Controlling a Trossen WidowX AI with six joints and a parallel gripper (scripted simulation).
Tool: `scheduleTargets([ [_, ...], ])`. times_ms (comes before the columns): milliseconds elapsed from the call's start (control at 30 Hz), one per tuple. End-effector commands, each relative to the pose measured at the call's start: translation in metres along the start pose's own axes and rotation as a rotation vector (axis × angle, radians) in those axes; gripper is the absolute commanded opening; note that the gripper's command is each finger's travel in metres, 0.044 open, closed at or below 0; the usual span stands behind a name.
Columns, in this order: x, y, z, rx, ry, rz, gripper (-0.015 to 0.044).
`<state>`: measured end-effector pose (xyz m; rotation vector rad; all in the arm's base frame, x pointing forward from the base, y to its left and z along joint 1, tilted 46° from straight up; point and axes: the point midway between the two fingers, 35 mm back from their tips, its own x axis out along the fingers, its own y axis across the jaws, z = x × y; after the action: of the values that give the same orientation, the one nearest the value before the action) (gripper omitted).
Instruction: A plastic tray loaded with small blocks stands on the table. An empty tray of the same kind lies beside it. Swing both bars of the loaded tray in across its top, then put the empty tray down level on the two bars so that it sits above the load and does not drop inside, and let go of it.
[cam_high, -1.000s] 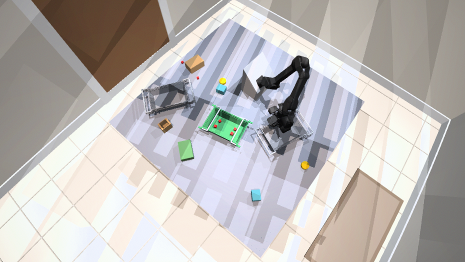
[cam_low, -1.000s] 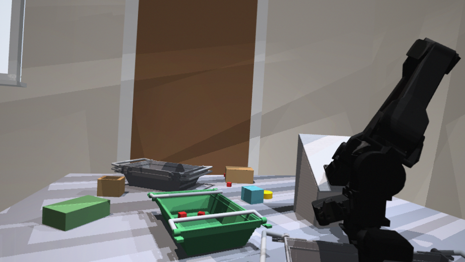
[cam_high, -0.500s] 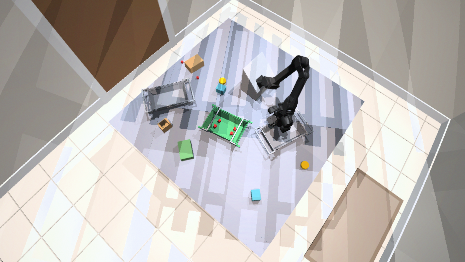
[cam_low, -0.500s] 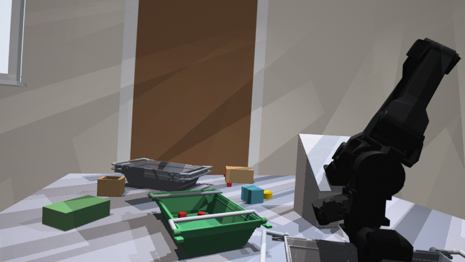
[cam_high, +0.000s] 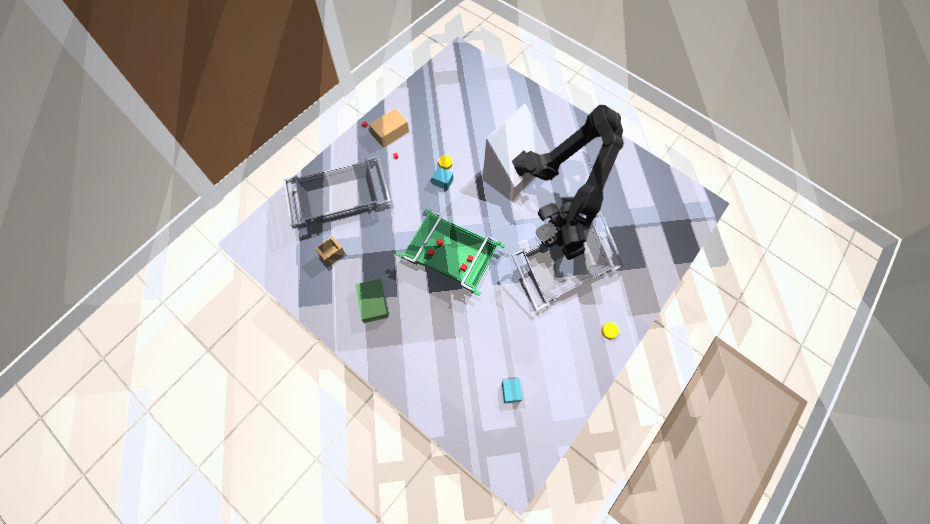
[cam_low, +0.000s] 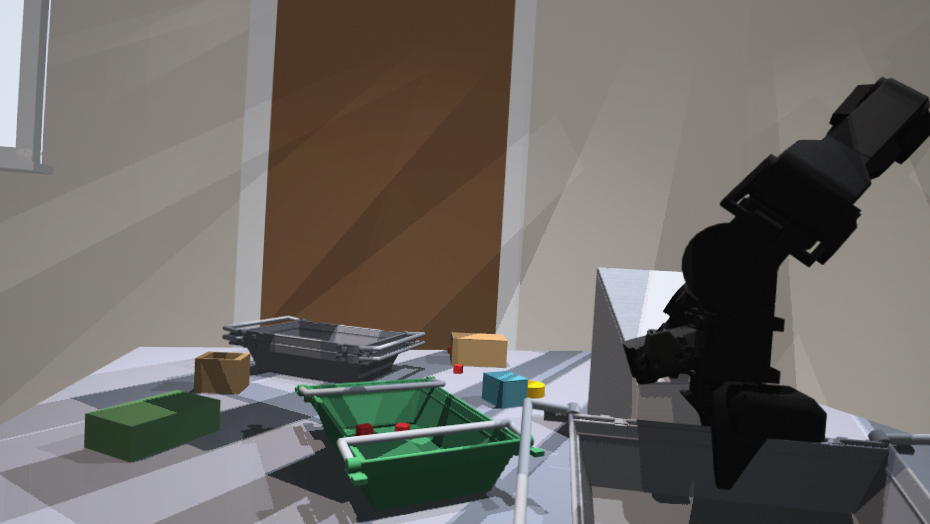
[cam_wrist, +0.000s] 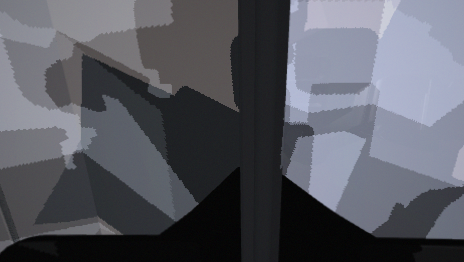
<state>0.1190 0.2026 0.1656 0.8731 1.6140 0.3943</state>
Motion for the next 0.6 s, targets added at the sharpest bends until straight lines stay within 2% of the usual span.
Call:
scheduleTargets([
  [0,-0.017,-0.001,-0.002,0.000,-0.001,0.002,0.0000],
  [367,-0.028,0.001,-0.003,0.001,-0.001,0.003,0.0000],
  [567,-0.047,0.012,-0.001,-0.001,-0.003,-0.005,0.0000],
])
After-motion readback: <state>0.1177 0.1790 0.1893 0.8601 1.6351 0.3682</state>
